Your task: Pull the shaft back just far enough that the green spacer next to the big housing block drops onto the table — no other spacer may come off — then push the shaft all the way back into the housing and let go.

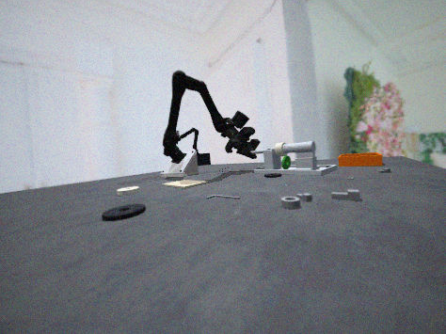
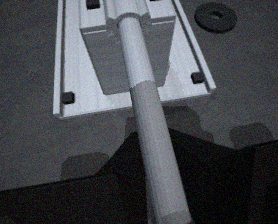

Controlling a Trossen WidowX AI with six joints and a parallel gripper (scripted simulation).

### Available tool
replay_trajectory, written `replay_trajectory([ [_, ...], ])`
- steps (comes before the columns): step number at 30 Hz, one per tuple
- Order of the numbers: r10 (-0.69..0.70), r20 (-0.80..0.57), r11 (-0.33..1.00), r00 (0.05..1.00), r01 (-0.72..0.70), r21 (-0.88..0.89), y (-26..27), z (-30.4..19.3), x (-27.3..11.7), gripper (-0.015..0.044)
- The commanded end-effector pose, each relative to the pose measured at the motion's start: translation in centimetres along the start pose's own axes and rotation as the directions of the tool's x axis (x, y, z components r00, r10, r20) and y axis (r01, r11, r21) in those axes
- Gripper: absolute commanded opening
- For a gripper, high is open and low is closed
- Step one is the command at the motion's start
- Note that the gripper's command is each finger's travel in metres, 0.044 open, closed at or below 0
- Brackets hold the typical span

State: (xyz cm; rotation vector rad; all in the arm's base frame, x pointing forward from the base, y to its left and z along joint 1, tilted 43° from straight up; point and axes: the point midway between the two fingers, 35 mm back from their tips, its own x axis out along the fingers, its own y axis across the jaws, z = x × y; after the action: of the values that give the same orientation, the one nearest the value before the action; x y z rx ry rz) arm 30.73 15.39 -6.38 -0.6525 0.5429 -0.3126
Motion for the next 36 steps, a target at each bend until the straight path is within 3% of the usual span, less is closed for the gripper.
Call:
replay_trajectory([
  [1,0.0,0.004,1.0,1.0,0.0,0.006,0.08,0.36,0.11,0.0],
  [36,0.0,0.005,1.0,1.0,0.0,0.006,0.01,1.13,0.99,0.0],
])
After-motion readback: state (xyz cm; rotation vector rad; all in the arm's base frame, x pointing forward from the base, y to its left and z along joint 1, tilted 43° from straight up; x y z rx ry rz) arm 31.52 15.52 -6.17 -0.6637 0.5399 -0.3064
